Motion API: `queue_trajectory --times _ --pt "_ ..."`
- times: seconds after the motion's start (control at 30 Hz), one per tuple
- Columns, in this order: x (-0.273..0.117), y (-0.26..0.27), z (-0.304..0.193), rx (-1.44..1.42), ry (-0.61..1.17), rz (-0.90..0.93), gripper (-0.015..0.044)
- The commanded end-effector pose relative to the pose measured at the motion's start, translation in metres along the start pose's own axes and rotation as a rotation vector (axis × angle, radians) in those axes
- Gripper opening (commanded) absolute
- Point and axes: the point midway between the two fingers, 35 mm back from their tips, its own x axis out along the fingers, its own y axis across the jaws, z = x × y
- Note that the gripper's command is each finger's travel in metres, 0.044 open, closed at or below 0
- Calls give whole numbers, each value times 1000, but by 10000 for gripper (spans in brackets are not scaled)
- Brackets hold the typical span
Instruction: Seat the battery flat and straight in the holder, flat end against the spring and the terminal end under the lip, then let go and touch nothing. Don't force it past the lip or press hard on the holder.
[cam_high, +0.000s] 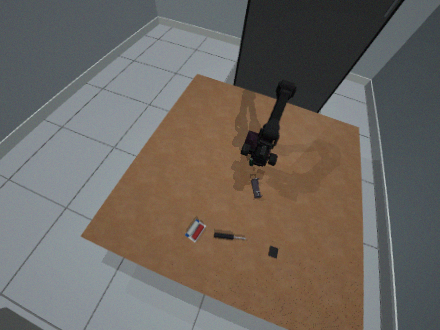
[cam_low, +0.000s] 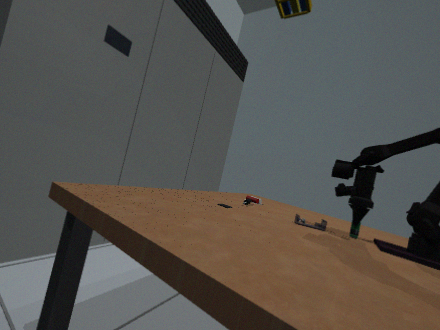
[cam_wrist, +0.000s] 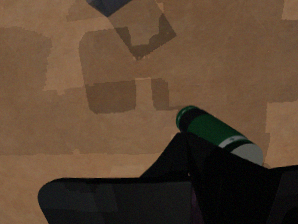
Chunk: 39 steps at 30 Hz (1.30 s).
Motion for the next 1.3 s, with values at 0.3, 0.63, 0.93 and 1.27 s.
queue_trajectory --times 0.3,0.63,0.93,1.27 --pt "1 -21 -2 -3 4 -3 0" --pt "0 -31 -4 1 5 -4 0" --pt "-56 -34 -1 -2 4 -5 0" --pt "-79 -35 -4 -3 5 -4 0"
